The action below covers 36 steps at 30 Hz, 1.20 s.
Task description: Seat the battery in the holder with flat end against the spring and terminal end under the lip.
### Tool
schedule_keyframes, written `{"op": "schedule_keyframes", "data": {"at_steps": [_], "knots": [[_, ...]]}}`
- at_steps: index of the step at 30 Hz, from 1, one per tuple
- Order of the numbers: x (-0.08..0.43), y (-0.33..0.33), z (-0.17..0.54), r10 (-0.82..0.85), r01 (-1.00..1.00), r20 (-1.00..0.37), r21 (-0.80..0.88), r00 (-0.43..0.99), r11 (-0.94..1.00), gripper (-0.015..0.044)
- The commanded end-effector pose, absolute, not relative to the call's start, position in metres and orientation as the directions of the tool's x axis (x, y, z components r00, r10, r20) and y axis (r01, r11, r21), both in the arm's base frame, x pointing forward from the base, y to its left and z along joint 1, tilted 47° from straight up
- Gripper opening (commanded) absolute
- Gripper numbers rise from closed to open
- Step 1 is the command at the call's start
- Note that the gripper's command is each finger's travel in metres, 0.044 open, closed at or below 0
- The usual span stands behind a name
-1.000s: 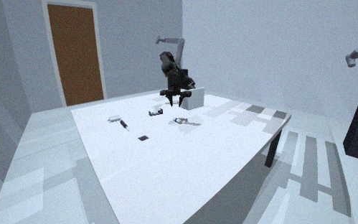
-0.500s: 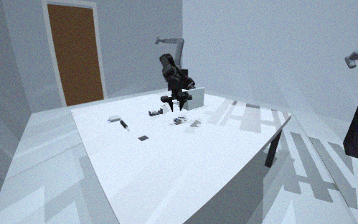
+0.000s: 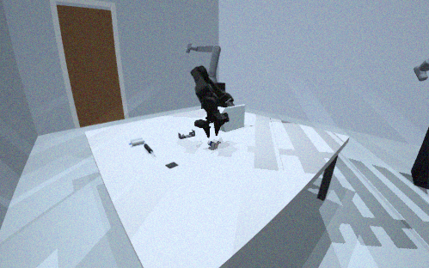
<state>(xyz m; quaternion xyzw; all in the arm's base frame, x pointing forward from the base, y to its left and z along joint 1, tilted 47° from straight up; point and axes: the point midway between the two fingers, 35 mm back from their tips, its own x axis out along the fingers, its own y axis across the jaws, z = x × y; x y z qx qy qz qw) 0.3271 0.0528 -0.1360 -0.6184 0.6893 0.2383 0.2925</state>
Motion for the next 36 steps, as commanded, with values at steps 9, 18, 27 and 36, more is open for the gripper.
{"op": "schedule_keyframes", "data": {"at_steps": [9,18,27,36], "knots": [[0.325,0.038,-0.149,-0.716,-0.993,-0.695,-0.023,-0.067,0.116,0.0244],[0.324,0.027,-0.159,-0.717,-0.993,-0.694,-0.023,-0.067,0.115,0.0244],[0.322,0.016,-0.169,-0.719,-0.993,-0.692,-0.023,-0.067,0.115,0.0244],[0.322,0.014,-0.171,-0.719,-0.993,-0.692,-0.023,-0.067,0.115,0.0113]]}}
